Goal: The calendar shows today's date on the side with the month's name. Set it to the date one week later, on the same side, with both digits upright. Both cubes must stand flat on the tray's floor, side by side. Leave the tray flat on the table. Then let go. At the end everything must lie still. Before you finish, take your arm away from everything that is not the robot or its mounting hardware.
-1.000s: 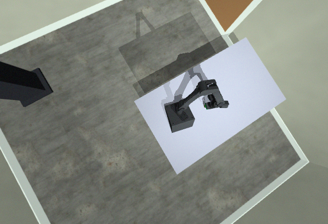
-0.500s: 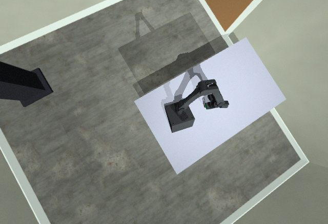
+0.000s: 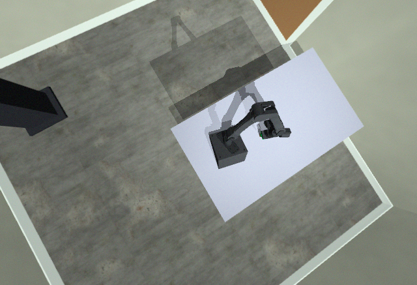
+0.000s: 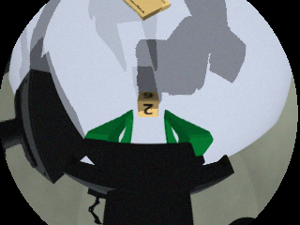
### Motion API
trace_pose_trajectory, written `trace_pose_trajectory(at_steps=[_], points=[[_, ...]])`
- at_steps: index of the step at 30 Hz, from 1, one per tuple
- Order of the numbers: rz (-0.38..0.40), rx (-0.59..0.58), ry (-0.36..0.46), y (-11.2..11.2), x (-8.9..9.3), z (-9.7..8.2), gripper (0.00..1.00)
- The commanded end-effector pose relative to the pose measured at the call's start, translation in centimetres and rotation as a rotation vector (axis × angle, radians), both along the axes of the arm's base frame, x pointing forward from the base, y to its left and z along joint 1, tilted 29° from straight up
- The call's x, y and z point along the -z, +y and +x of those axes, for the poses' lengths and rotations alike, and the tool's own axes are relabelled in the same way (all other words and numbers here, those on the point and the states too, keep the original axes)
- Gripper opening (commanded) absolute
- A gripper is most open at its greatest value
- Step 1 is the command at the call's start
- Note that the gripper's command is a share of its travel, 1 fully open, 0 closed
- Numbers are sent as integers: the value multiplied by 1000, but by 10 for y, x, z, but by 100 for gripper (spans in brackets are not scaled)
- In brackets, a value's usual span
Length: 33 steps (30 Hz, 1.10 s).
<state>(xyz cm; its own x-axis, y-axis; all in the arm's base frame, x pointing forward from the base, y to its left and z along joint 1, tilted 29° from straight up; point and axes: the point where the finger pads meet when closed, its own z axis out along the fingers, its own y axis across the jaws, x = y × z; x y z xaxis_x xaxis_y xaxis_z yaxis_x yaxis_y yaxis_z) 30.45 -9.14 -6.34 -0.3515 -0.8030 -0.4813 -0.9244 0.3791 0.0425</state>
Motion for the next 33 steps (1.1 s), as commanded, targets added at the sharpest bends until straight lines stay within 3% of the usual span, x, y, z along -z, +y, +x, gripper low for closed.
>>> trace_pose_trajectory(at_steps=[1, 13, 15, 33], points=[[25, 14, 16, 4, 6, -6, 45], [19, 11, 6, 5, 2, -5, 45], [2, 9, -21, -1, -4, 6, 45], [3, 8, -21, 0, -4, 5, 45]])
